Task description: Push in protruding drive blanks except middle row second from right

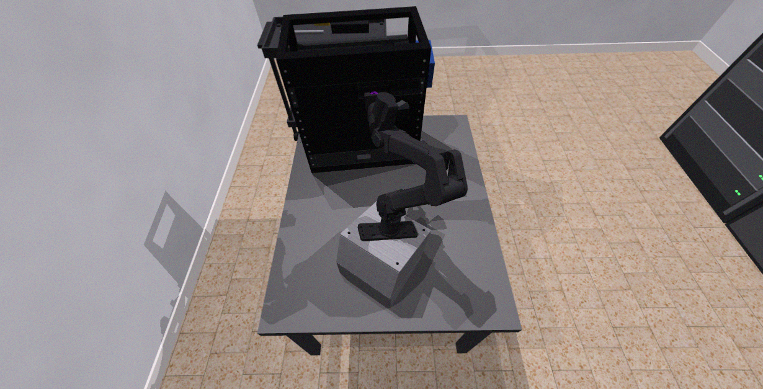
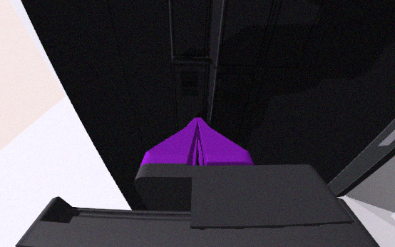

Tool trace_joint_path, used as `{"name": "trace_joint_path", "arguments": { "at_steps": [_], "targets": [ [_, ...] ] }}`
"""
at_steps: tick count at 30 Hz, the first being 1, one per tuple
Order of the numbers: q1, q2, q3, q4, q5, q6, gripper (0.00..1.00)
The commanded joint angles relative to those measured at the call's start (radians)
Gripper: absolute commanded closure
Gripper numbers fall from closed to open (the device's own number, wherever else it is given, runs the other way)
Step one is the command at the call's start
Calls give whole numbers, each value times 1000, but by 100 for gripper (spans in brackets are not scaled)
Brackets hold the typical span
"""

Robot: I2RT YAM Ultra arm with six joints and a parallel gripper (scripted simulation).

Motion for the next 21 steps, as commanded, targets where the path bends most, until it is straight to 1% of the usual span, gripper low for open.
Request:
{"name": "trace_joint_path", "arguments": {
  "at_steps": [1, 8, 21],
  "targets": [
    [3, 17, 68, 65, -48, -3, 100],
    [17, 19, 92, 43, -44, -6, 100],
    [15, 18, 93, 40, -43, -7, 100]
  ]
}}
